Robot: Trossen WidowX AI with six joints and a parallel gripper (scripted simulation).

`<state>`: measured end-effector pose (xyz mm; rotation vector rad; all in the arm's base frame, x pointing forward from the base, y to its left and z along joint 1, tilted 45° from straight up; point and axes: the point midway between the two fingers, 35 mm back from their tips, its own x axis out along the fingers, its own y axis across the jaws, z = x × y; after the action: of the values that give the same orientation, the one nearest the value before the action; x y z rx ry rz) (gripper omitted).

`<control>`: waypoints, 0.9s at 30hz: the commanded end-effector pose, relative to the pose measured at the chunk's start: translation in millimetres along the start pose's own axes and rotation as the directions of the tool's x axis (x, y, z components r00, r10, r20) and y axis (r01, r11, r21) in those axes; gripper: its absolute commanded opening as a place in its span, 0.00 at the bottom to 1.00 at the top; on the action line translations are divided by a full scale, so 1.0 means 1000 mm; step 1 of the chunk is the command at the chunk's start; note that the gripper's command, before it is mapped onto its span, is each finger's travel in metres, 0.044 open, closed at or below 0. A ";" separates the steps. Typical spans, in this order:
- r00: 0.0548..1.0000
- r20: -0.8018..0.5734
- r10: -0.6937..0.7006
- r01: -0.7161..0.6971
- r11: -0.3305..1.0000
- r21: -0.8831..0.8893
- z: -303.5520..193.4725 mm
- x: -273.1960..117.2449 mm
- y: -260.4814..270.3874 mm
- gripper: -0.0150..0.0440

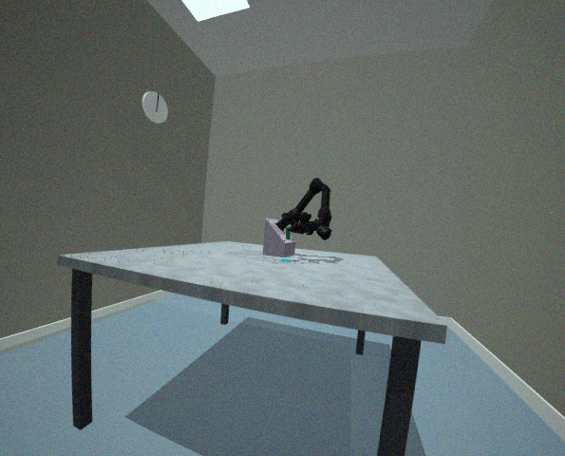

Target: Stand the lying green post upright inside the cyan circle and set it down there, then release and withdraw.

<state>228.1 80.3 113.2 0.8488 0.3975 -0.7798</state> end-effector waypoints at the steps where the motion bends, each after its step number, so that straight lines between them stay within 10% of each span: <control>1: 1.000 0.012 0.021 -0.021 1.000 0.021 0.001 -0.002 0.002 0.29; 27: 1.000 0.010 0.020 -0.020 1.000 0.021 -0.024 0.002 0.006 0.29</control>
<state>231.8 94.7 106.1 0.8689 0.3762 -0.7675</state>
